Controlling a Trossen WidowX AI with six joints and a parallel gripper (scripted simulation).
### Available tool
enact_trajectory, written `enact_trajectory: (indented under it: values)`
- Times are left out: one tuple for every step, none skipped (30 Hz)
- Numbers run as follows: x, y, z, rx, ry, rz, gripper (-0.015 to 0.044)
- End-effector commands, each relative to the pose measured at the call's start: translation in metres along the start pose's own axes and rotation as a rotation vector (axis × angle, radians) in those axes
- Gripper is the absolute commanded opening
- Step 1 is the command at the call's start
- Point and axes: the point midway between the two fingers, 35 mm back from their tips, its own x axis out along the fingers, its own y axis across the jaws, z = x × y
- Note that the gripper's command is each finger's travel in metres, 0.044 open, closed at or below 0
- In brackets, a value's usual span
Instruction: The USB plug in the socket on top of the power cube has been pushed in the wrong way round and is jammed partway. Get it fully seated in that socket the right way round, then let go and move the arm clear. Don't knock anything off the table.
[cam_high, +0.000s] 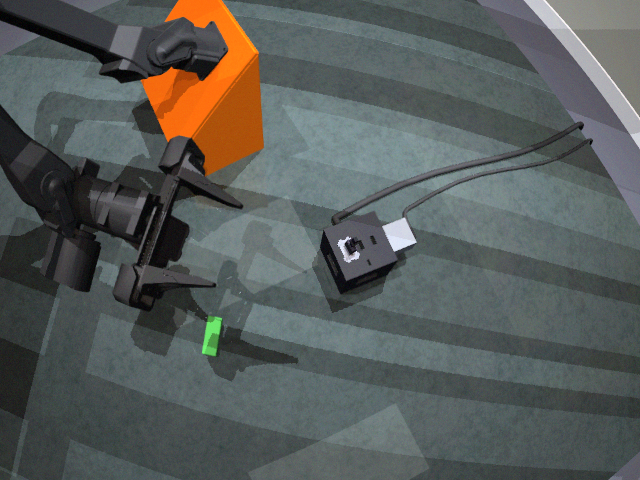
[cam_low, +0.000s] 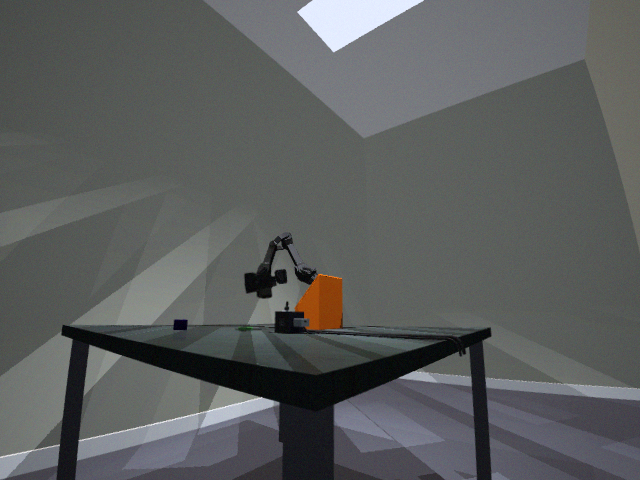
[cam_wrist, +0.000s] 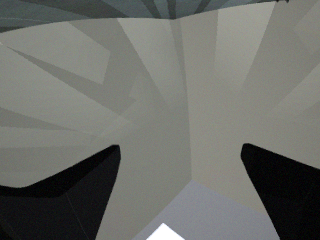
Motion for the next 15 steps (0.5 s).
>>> enact_trajectory:
  values:
    - [0.002,-0.001,0.001,0.006,-0.009,-0.01,0.0426]
    - [0.007,-0.002,0.005,0.024,-0.035,-0.039,0.044]
    - [0.014,-0.005,0.011,0.051,-0.081,-0.088,0.044]
    - [0.024,-0.01,0.018,0.08,-0.141,-0.147,0.044]
    - [0.033,-0.015,0.025,0.105,-0.204,-0.205,0.044]
    - [0.041,-0.02,0.033,0.124,-0.269,-0.261,0.044]
    - [0.049,-0.025,0.04,0.138,-0.337,-0.315,0.044]
    - [0.056,-0.031,0.046,0.146,-0.408,-0.366,0.044]
    - [0.063,-0.036,0.053,0.149,-0.481,-0.415,0.044]
    - [0.069,-0.041,0.059,0.146,-0.556,-0.461,0.044]
    - [0.074,-0.047,0.065,0.137,-0.632,-0.503,0.044]
    - [0.079,-0.052,0.071,0.123,-0.71,-0.542,0.044]
    - [0.084,-0.056,0.076,0.102,-0.788,-0.576,0.044]
    - [0.089,-0.06,0.08,0.074,-0.868,-0.606,0.044]
    - [0.093,-0.064,0.084,0.041,-0.947,-0.63,0.044]
